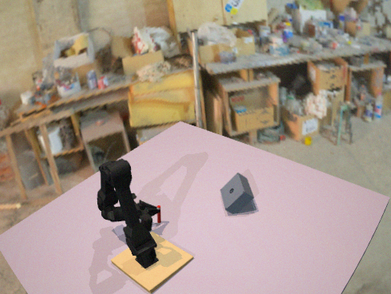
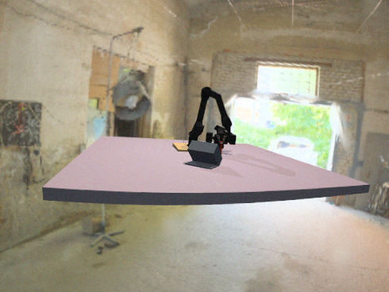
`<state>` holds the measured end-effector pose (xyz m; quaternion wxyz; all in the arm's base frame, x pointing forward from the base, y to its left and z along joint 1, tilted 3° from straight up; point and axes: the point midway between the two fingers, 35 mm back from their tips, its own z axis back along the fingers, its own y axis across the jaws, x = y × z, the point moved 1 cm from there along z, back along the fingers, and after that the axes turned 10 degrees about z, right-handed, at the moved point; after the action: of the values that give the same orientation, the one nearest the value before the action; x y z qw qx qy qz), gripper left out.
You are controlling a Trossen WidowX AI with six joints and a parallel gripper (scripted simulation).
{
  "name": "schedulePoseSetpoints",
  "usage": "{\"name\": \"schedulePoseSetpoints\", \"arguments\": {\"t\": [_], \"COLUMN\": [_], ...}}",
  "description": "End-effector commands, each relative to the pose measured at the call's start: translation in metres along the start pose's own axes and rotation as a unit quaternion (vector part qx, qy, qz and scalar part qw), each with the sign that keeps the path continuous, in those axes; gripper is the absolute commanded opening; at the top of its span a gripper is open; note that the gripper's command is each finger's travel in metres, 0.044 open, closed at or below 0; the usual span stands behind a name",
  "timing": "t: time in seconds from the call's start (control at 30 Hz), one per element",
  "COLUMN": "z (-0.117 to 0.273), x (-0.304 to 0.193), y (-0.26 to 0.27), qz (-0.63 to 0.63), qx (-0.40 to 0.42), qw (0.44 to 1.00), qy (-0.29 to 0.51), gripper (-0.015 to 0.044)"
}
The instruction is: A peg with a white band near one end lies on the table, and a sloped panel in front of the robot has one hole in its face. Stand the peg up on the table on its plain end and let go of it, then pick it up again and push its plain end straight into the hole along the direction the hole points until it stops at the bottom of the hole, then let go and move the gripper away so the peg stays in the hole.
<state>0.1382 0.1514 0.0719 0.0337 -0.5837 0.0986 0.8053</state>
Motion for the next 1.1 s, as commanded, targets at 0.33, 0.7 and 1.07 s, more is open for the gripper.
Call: {"name": "schedulePoseSetpoints", "arguments": {"t": [0.33,0.7,1.07], "z": [0.0022,0.0041,0.0059], "x": [0.0021,0.0033,0.0044], "y": [0.0000,0.0003,0.0006], "qz": [0.001,0.002,0.003], "qx": [-0.001,-0.004,-0.006], "qw": [1.000,1.000,1.000], "qy": [0.003,0.007,0.011], "gripper": [0.0049,0.0049,0.0049]}}
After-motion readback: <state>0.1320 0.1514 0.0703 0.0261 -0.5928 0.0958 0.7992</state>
